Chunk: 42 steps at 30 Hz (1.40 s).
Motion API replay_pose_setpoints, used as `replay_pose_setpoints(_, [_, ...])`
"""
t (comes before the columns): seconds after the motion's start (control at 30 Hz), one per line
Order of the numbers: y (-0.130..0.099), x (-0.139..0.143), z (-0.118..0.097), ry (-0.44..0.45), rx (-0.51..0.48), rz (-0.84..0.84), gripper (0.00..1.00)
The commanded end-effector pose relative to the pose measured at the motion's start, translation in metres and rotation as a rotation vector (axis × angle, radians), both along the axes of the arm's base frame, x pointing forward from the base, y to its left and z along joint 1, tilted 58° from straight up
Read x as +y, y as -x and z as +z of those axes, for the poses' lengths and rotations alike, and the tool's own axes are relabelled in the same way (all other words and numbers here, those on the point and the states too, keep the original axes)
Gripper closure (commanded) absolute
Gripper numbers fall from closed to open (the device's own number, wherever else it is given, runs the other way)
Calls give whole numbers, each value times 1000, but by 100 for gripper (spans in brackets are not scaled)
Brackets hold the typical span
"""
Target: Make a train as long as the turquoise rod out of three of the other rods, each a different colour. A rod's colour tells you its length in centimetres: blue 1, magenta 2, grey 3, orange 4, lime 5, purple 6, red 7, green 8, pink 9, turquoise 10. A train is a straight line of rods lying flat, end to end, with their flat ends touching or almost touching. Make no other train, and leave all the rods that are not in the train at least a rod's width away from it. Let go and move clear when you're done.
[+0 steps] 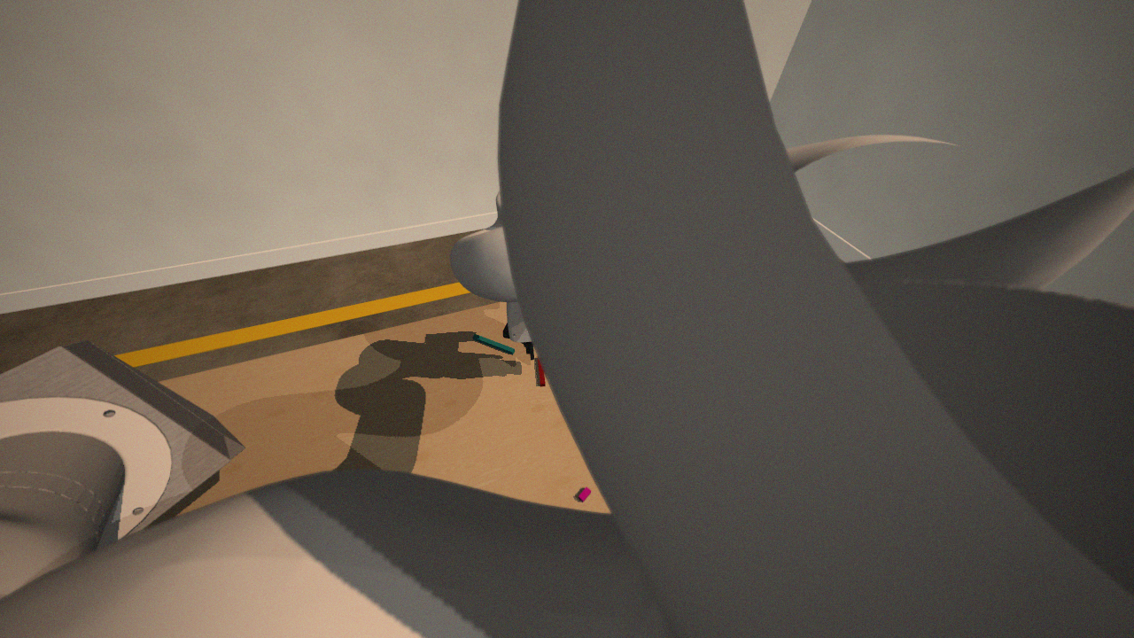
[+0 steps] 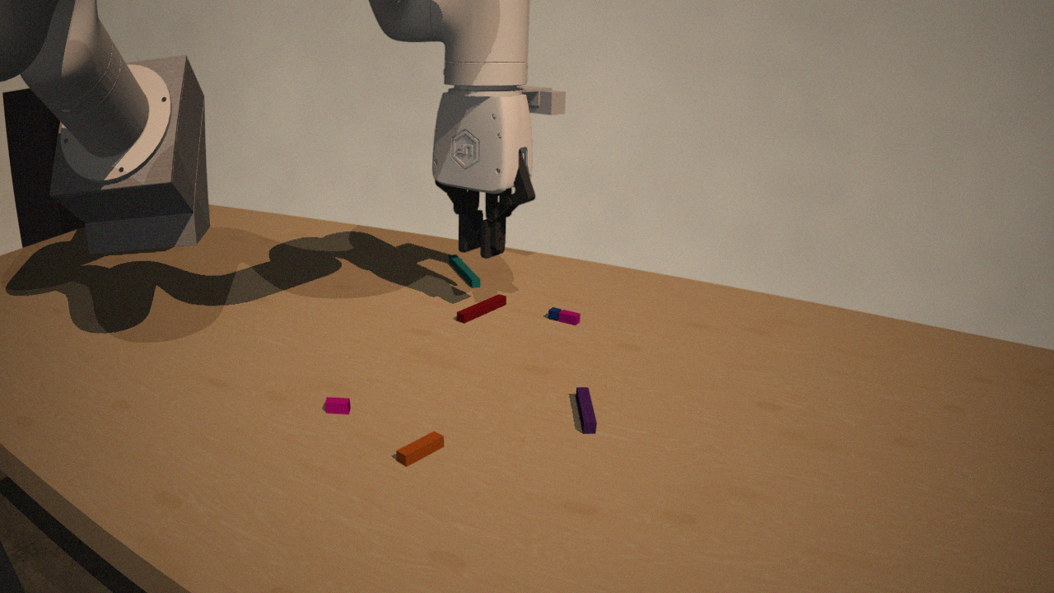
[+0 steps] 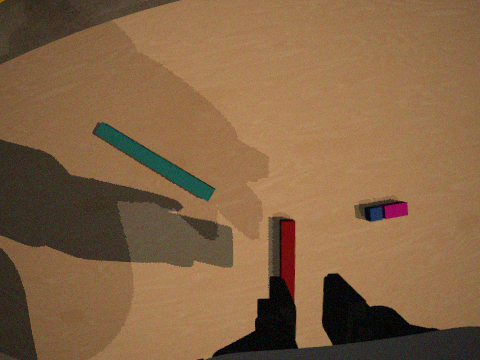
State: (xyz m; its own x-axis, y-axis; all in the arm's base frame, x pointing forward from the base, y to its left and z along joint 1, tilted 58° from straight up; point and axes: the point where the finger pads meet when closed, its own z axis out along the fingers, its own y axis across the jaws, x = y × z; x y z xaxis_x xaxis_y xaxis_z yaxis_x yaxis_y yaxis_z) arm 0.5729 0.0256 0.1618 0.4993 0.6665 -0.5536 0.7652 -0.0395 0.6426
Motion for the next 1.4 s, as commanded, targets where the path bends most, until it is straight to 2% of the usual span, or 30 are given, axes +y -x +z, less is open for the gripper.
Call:
replay_pose_setpoints(0.0, [0, 1, 0, 0, -1, 1, 76])
replay_pose_setpoints(0.9, [-2, -2, -1, 0, 0, 1, 76])
replay_pose_setpoints(1.37, [-8, -14, -10, 0, 0, 1, 76])
